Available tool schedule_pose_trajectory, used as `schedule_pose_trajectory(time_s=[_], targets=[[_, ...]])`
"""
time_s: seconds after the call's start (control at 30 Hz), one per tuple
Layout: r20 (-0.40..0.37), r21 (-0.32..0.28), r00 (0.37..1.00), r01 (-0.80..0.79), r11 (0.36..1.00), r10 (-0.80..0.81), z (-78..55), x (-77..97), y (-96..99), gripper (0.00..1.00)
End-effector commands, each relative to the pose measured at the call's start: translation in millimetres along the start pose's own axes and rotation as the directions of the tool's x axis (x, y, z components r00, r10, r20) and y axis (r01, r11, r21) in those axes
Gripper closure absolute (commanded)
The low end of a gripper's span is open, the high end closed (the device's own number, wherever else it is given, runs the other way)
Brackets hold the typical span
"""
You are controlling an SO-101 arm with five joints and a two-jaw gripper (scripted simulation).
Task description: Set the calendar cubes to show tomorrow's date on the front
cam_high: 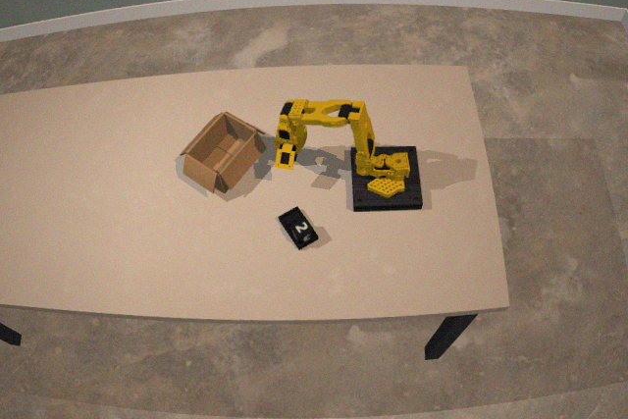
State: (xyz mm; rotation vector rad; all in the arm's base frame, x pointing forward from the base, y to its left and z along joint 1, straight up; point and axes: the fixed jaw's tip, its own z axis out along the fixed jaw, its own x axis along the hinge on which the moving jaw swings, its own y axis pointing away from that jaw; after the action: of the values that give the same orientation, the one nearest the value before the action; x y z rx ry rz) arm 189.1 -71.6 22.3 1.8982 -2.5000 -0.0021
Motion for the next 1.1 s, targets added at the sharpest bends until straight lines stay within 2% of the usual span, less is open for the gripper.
schedule_pose_trajectory(time_s=[0.0, 1.07], targets=[[0.002, -0.010, 1.000, 0.017, 1.000, -0.017, 3.6, -2.2, 2.1, 1.00], [0.002, -0.010, 1.000, 0.017, 1.000, -0.017, 15.2, -2.2, 2.3, 1.00]])
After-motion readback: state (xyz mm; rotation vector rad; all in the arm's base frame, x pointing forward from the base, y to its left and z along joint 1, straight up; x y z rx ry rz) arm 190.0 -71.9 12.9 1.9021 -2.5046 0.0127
